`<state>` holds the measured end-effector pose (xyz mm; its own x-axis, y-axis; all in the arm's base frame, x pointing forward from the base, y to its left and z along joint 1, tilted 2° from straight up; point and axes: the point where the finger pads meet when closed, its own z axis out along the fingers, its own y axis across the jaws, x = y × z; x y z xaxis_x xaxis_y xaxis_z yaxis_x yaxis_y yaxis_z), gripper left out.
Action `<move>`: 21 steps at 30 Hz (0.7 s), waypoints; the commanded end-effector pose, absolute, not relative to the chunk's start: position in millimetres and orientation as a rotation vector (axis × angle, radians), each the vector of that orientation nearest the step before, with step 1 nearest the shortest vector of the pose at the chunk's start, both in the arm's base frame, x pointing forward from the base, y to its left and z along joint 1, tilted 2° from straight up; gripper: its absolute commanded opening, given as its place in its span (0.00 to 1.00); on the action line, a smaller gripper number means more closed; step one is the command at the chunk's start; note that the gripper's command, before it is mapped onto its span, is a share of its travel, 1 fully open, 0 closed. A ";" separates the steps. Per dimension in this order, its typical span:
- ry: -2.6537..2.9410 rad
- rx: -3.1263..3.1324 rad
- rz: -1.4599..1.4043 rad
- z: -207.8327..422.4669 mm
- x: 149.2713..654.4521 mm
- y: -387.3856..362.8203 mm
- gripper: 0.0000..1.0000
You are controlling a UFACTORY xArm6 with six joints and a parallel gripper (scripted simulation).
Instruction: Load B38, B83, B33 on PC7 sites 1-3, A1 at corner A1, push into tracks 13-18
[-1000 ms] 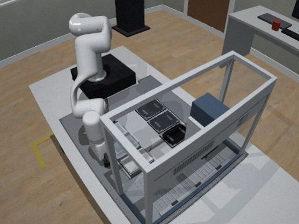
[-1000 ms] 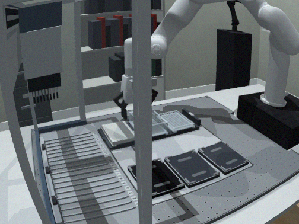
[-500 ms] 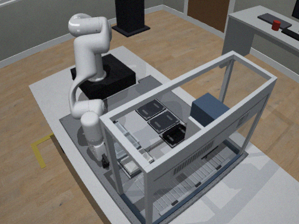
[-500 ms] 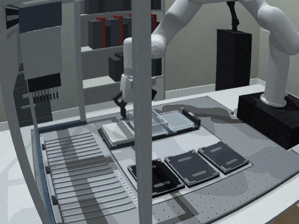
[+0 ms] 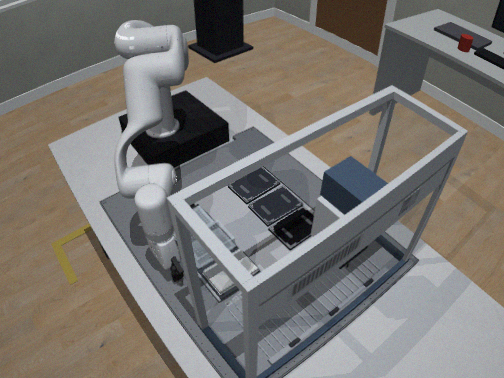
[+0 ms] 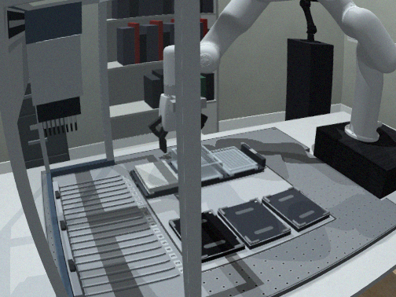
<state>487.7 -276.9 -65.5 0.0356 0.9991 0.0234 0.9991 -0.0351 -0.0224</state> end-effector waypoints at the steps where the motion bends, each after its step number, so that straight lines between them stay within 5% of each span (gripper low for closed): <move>1: -2.163 -2.241 -0.004 -57.8 489.6 -278.1 1.00; 21: -2.163 -2.241 -0.004 -29.5 490.1 -278.7 1.00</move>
